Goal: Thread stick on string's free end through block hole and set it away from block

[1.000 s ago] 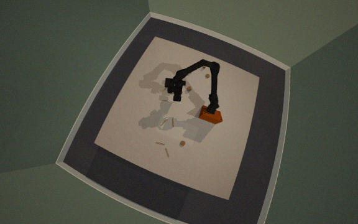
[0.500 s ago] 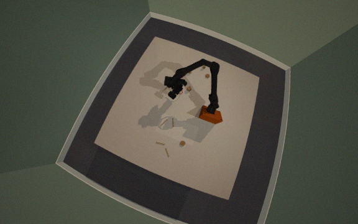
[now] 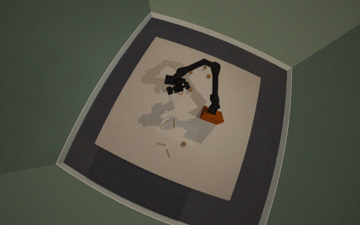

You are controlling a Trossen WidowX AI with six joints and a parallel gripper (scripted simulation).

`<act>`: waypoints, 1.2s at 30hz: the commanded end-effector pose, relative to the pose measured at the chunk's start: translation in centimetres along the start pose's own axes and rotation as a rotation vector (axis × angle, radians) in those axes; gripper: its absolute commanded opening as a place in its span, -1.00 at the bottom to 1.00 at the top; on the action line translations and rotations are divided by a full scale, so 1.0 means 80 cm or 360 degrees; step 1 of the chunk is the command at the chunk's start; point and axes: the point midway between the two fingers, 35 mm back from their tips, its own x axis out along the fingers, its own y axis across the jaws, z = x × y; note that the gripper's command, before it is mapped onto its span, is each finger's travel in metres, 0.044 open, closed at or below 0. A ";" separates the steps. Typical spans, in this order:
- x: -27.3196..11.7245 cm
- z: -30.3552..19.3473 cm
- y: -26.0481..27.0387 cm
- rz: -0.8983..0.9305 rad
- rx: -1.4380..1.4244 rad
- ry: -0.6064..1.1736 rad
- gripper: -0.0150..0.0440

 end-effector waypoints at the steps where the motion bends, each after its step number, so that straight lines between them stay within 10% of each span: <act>1: 0.000 0.008 -0.001 -0.0004 0.0258 -0.0007 -0.49; 36: 0.001 0.043 -0.006 0.0003 0.2233 -0.0014 -0.49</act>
